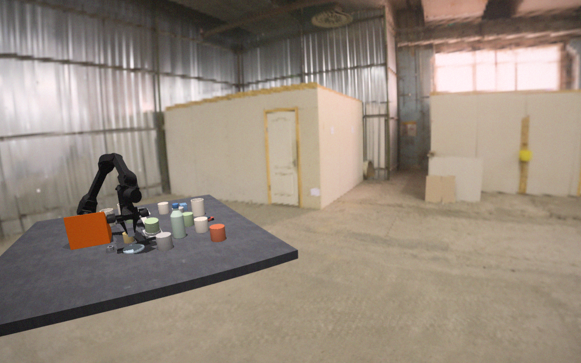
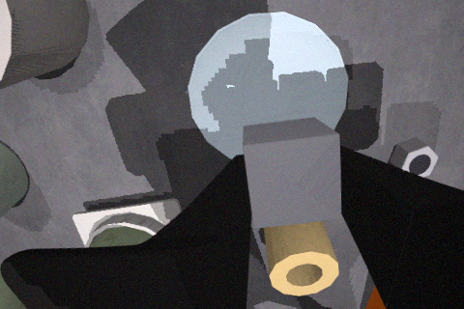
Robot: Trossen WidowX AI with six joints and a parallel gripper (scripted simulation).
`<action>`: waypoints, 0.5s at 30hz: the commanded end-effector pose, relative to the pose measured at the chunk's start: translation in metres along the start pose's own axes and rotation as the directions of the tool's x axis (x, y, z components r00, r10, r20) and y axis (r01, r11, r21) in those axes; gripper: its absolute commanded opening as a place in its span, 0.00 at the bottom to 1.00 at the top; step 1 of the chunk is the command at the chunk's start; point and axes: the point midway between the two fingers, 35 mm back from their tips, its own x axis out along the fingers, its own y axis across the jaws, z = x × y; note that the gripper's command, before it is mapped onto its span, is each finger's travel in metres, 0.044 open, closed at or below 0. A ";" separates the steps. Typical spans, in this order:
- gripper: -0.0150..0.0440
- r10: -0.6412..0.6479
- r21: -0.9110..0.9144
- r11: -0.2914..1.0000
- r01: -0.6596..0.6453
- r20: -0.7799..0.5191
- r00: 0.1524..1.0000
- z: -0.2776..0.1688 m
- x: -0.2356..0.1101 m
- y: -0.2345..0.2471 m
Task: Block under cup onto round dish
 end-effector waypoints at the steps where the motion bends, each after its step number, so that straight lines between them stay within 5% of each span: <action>1: 0.25 -0.003 -0.016 1.000 0.003 0.004 1.000 0.004 0.004 -0.002; 15: 0.25 -0.002 -0.016 1.000 0.002 0.002 1.000 0.004 0.046 -0.002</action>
